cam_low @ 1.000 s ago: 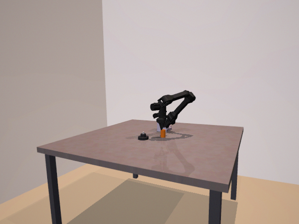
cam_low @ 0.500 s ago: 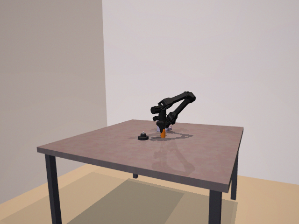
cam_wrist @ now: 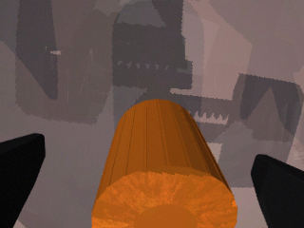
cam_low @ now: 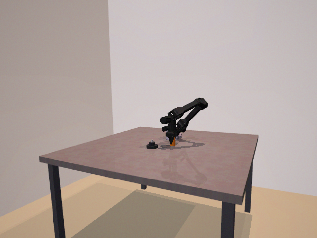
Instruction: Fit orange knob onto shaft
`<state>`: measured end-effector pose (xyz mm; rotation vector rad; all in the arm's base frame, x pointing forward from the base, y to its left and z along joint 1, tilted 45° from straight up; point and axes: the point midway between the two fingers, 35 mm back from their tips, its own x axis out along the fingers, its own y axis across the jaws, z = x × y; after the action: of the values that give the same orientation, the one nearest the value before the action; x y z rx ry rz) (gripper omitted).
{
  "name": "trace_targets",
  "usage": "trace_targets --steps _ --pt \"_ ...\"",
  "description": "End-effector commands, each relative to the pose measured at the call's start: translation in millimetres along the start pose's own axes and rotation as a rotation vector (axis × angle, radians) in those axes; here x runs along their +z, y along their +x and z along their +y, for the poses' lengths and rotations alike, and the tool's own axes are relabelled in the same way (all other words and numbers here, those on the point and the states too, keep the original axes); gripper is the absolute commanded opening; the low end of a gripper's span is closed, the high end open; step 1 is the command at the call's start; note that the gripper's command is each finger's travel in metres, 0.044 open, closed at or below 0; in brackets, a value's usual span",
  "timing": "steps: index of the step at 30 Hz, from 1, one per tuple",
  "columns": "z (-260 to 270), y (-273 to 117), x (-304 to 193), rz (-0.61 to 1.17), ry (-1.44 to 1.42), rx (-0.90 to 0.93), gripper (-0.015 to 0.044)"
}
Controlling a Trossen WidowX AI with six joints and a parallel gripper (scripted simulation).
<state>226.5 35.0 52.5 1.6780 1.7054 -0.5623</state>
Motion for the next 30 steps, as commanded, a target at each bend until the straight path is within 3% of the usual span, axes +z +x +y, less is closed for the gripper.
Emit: trace_targets --steps 1,6,16,23,28,30 --pt "-2.5 7.9 -1.0 0.009 0.011 -0.001 0.044" --pt "-3.1 13.1 -1.7 0.01 0.011 -0.001 0.044" --pt "-3.1 13.1 -1.7 0.01 0.011 -0.001 0.0177" --pt "-3.1 13.1 -1.7 0.01 0.011 -0.001 0.0131" --pt "1.1 1.6 -0.5 0.005 0.015 0.002 0.0" --pt "4.0 -7.9 0.2 0.001 0.019 0.005 0.0"
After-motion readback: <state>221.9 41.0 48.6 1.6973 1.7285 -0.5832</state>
